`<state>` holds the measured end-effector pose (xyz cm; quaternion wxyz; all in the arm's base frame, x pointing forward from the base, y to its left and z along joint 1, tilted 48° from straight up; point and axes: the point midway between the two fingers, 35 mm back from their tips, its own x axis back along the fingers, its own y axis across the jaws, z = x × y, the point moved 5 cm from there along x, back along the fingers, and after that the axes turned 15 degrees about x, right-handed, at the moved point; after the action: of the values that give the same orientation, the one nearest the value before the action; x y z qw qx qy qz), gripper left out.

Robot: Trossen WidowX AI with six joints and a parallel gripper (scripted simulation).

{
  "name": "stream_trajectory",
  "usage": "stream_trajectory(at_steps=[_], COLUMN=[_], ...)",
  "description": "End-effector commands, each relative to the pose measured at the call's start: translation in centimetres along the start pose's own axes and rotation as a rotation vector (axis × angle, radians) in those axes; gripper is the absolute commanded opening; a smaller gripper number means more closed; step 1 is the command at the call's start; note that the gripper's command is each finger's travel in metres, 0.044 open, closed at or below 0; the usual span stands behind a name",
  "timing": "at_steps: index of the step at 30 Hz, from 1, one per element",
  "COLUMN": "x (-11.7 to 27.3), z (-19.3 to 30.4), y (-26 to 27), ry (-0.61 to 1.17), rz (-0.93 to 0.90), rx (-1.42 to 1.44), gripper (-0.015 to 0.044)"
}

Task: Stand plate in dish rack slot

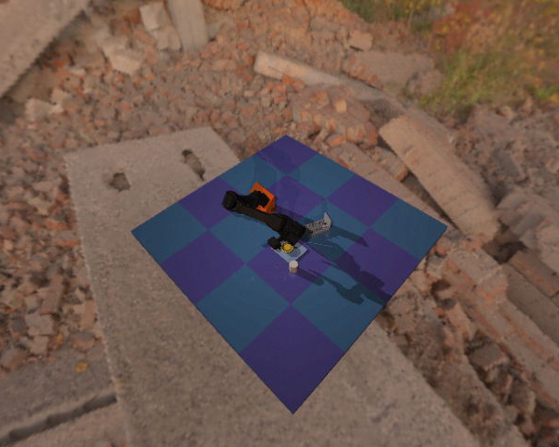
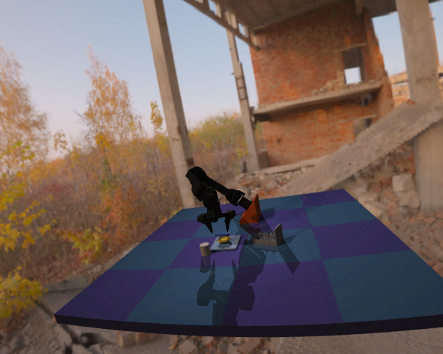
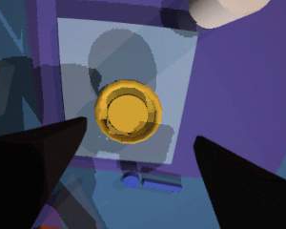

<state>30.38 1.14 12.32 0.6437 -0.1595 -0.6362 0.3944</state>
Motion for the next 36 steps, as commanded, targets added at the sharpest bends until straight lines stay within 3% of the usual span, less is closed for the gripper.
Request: stream_trajectory(at_steps=[1, 36], x=[0.6, -4.0], z=[0.0, -0.1], y=[1.7, 1.6], ry=[0.01, 0.009], rz=[0.022, 0.022], rx=[0.102, 0.102], gripper=[0.04, 0.04])
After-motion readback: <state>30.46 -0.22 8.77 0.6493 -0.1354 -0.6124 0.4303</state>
